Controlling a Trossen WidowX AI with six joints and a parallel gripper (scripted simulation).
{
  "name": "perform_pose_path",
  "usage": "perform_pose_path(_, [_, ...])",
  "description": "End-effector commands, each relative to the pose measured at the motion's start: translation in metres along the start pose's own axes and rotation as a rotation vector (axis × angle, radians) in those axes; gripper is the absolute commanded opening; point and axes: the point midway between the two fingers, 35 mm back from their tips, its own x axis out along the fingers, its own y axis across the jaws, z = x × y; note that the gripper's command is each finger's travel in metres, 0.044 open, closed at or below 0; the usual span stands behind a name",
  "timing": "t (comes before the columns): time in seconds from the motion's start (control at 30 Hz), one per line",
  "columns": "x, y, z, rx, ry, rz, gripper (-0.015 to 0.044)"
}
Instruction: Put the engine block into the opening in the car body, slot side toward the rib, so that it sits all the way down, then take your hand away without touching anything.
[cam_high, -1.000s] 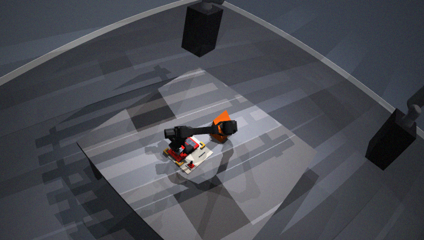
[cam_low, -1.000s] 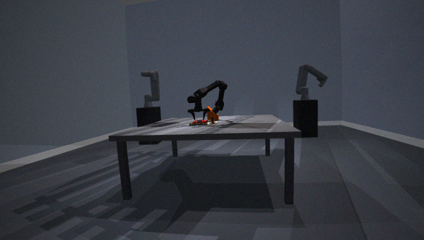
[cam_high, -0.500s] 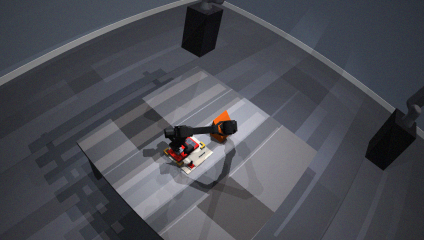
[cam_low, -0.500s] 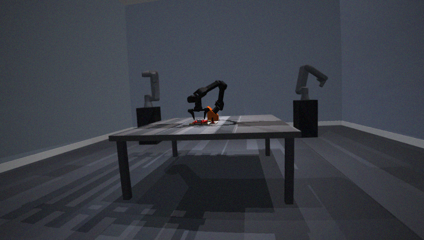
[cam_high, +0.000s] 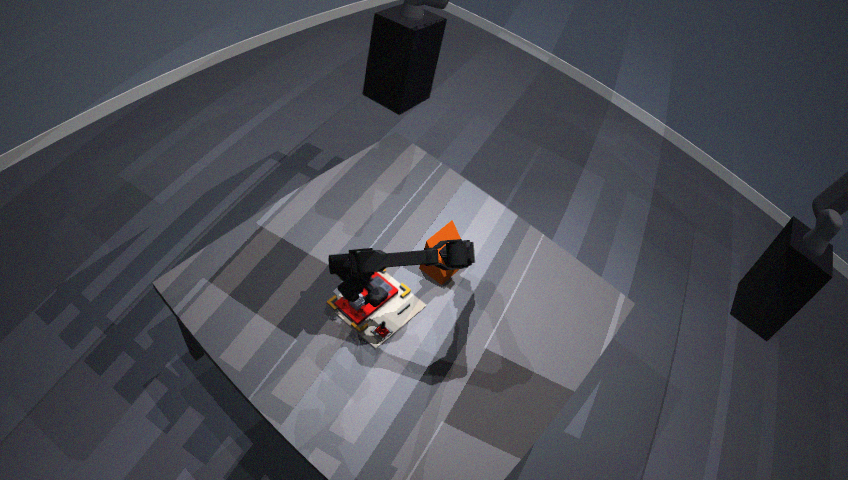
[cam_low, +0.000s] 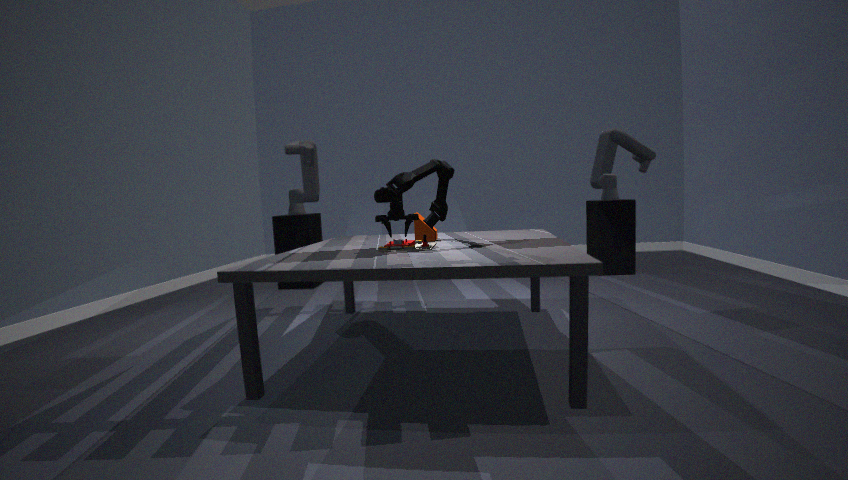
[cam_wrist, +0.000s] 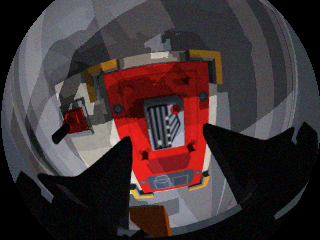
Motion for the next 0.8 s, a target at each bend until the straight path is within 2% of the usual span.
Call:
perform_pose_path(0.0, [-0.0008, -0.0004, -0.0002, -0.003, 0.002, -0.004, 0.0204])
perform_pose_path(0.27, [-0.0008, -0.0004, -0.0002, -0.003, 0.002, -0.004, 0.0000])
perform_pose_path(0.77, [-0.0008, -0.0004, -0.0002, -0.003, 0.002, -0.004, 0.0000])
